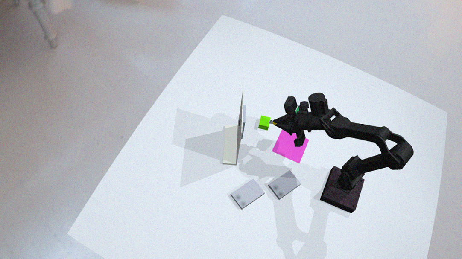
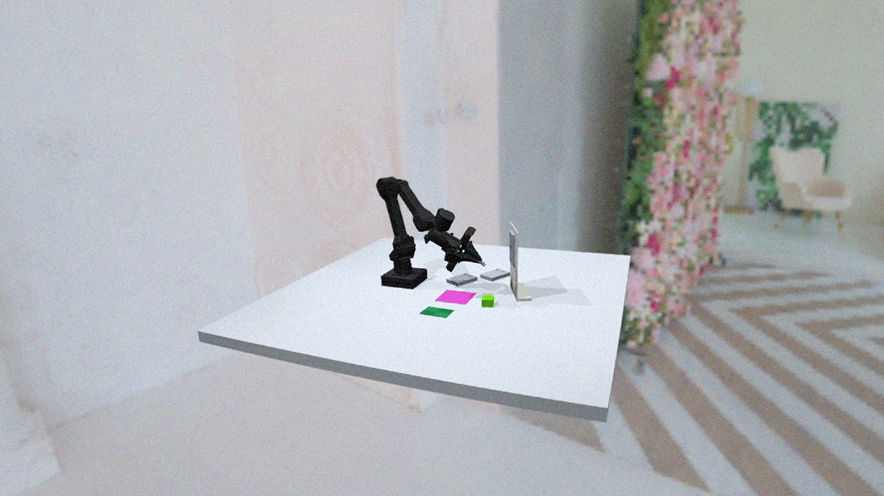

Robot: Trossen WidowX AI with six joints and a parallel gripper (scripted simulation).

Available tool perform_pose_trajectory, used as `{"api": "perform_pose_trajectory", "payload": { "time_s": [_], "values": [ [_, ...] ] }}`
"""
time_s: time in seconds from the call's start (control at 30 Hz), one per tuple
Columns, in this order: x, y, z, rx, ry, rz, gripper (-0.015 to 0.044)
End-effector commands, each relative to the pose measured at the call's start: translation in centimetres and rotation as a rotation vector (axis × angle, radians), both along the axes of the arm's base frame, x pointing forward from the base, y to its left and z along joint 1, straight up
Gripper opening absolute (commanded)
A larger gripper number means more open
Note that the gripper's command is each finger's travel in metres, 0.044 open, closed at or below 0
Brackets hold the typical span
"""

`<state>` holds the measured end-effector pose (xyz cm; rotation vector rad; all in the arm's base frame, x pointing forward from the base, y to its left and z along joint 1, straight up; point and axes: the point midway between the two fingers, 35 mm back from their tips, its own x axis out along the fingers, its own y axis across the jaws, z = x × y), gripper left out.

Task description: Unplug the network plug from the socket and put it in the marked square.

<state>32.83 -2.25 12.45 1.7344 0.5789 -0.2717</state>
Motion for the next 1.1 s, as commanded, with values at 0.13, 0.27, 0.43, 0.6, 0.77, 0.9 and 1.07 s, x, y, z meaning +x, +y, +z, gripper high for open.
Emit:
{"api": "perform_pose_trajectory", "payload": {
  "time_s": [0.13,0.27,0.43,0.6,0.77,0.9,1.07],
  "values": [
    [-2.4,-0.8,-2.3,-0.076,0.17,-0.115,0.0],
    [-3.8,-1.3,-3.2,-0.121,0.252,-0.162,0.0],
    [-5.8,-1.9,-4.3,-0.187,0.353,-0.216,0.0],
    [-7.4,-2.3,-4.9,-0.238,0.423,-0.25,0.0],
    [-7.4,-2.3,-4.9,-0.238,0.423,-0.25,0.0],
    [-7.3,-2.3,-5.5,-0.238,0.423,-0.249,0.0],
    [-7.1,-2.4,-6.2,-0.238,0.423,-0.249,0.0]
  ]
}}
